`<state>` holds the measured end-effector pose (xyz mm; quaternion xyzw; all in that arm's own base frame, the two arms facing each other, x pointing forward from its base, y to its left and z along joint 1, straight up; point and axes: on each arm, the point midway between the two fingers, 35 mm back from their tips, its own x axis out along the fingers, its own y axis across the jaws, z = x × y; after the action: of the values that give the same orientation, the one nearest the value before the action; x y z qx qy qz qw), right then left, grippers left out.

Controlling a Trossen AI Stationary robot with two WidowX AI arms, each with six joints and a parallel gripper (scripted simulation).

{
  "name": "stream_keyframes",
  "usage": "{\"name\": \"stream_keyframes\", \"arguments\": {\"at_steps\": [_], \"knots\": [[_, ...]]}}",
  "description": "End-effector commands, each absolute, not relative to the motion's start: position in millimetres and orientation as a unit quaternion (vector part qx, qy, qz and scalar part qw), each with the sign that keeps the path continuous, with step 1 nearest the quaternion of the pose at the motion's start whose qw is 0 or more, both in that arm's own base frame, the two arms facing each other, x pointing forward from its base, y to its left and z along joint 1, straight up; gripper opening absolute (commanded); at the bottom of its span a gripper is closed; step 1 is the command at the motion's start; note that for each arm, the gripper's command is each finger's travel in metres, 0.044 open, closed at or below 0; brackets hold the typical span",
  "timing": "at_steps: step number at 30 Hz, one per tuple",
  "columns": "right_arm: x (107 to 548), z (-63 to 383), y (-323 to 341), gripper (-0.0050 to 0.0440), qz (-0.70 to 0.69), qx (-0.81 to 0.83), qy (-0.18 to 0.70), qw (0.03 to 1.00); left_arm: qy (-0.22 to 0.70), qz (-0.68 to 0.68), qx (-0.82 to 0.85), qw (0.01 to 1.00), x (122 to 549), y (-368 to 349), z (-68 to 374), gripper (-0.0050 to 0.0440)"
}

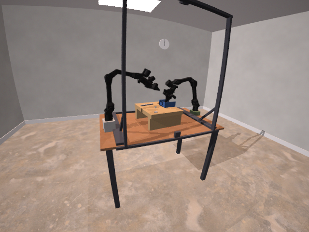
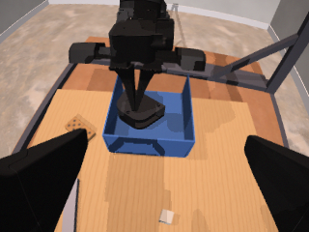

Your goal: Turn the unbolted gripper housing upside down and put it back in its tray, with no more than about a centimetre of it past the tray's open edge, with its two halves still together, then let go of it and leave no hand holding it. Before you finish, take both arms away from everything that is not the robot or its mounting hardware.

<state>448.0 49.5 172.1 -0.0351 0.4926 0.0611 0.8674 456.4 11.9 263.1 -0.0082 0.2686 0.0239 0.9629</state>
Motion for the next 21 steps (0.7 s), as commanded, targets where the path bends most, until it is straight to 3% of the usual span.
{"name": "stream_keyframes", "arguments": {"at_steps": [1,21], "knots": [[444.8,181.2,49.2,0.0000,0.063,-0.036,0.483,0.872,0.258,0.022,-0.006,0.966,454.3,11.6,273.2,0.0440],[438.4,180.8,48.3,0.0000,0.063,-0.036,0.484,0.872,0.258,0.022,-0.006,0.966,454.3,11.6,273.2,0.0440]]}}
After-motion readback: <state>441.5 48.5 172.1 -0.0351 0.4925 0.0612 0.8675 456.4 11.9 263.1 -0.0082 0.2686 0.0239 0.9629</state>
